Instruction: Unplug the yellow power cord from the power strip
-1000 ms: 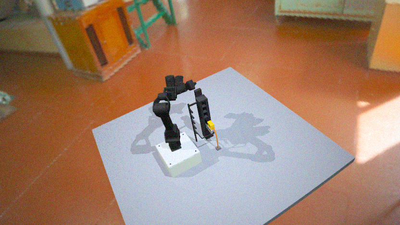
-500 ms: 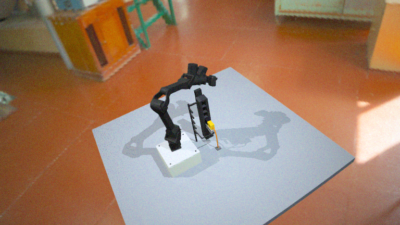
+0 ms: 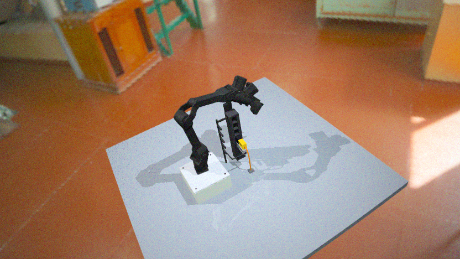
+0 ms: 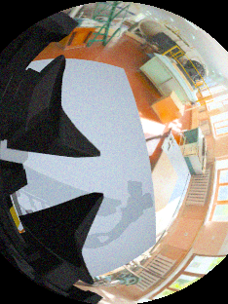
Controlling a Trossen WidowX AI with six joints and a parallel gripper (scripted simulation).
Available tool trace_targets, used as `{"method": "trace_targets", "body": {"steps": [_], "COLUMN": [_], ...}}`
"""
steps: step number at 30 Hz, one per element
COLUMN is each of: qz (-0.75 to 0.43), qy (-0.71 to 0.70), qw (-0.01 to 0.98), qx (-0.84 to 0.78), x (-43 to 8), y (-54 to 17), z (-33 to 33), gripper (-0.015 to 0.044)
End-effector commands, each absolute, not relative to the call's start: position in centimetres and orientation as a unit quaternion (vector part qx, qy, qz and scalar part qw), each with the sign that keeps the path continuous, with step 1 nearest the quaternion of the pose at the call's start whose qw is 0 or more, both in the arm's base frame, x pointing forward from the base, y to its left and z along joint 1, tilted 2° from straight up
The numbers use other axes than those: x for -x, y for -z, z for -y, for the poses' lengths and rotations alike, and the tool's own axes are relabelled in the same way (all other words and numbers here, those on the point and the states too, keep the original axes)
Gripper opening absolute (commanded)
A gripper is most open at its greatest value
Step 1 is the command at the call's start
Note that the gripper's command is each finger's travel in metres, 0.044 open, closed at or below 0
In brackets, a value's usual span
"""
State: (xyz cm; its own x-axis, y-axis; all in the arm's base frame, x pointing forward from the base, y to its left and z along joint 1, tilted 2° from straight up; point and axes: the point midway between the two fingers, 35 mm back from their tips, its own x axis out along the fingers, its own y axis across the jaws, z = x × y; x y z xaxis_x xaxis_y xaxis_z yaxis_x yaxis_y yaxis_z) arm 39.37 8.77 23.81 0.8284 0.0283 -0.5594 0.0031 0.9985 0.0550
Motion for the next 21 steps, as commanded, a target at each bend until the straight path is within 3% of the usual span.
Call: {"method": "trace_targets", "body": {"steps": [1,6,15,21], "qz": [-0.365,-0.451,-0.500,-0.499], "qy": [0.061,0.193,0.469,0.477], "qw": [0.922,0.831,0.542,0.531], "qx": [-0.115,-0.260,-0.486,-0.491], "x": [-38.4,-35.0,-25.4,-25.1], "y": [-20.7,-16.7,-12.7,-12.6], "z": [-5.0,0.0,5.9,6.0], "gripper": [0.0160,0.0160,0.0160,0.0160]}}
